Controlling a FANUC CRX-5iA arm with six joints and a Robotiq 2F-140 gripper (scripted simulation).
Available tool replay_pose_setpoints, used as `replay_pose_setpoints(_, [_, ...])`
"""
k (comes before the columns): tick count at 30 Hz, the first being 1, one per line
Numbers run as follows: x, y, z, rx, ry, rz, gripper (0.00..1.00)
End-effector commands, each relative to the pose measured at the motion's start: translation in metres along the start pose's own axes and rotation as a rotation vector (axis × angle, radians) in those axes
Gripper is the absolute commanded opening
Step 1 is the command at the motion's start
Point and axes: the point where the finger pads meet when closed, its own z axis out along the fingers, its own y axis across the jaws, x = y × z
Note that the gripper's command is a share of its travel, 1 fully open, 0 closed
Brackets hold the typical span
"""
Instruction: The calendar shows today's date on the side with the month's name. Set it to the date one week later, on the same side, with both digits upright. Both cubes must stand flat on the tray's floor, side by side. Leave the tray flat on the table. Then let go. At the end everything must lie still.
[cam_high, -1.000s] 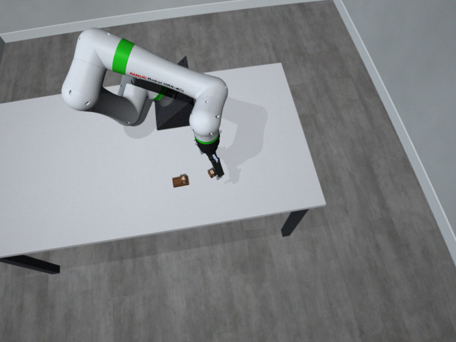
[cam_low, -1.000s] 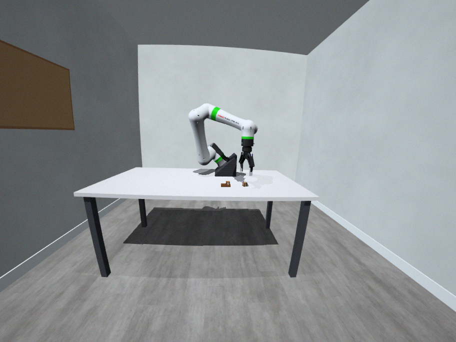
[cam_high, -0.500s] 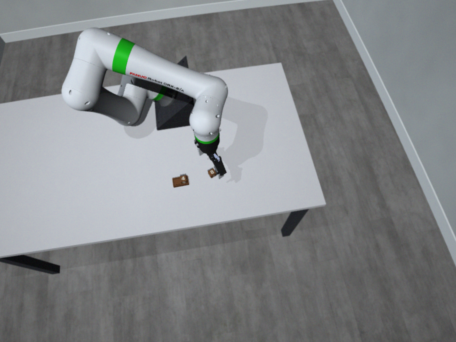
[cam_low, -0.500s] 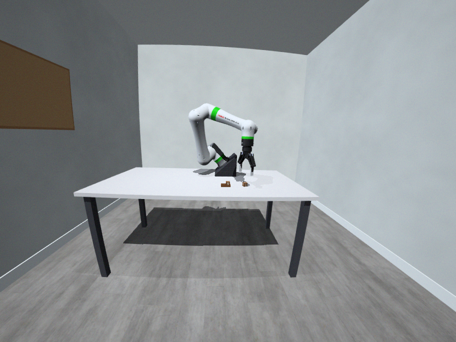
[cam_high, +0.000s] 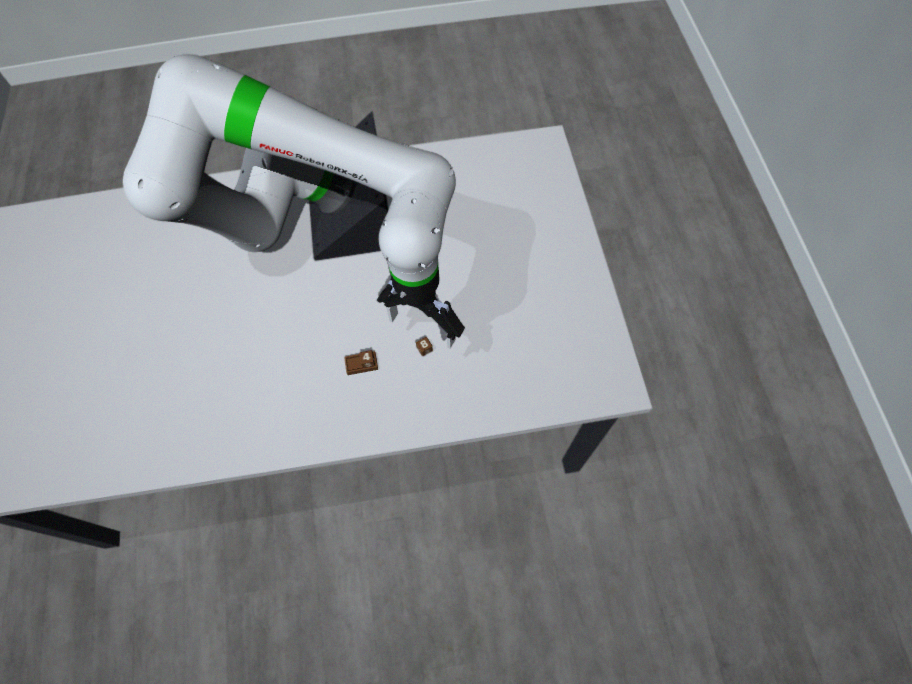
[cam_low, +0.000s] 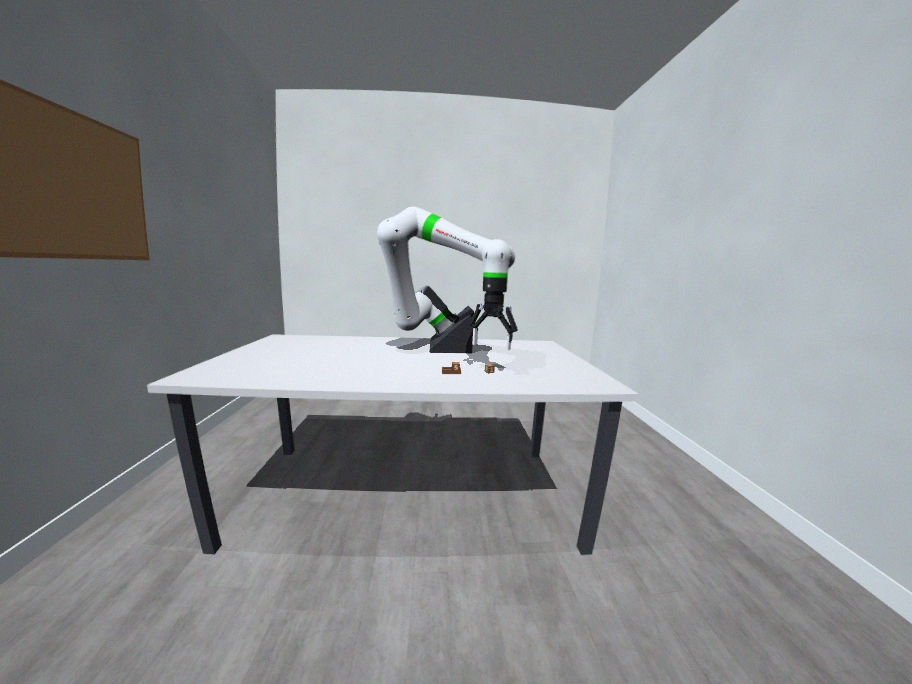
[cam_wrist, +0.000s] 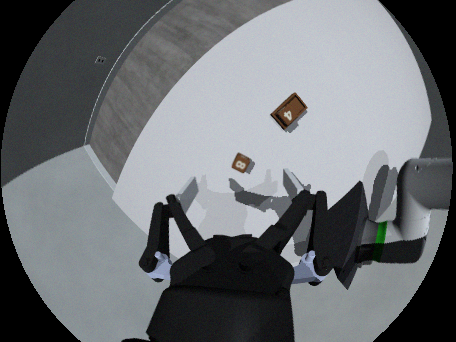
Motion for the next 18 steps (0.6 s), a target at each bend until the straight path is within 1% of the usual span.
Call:
replay_pose_setpoints(1, [0.0001, -0.0002, -0.0008, -0.002, -0.009, -0.174, 1.0])
replay_pose_setpoints(3, [0.0001, -0.0002, -0.0008, -0.002, -0.009, -0.174, 1.0])
replay_pose_setpoints(4, [0.0001, -0.0002, -0.0011, -0.001, -0.009, -0.262, 1.0])
replay_pose_setpoints(18, [0.0002, -0.0001, -0.0025, 0.001, -0.009, -0.719, 1.0])
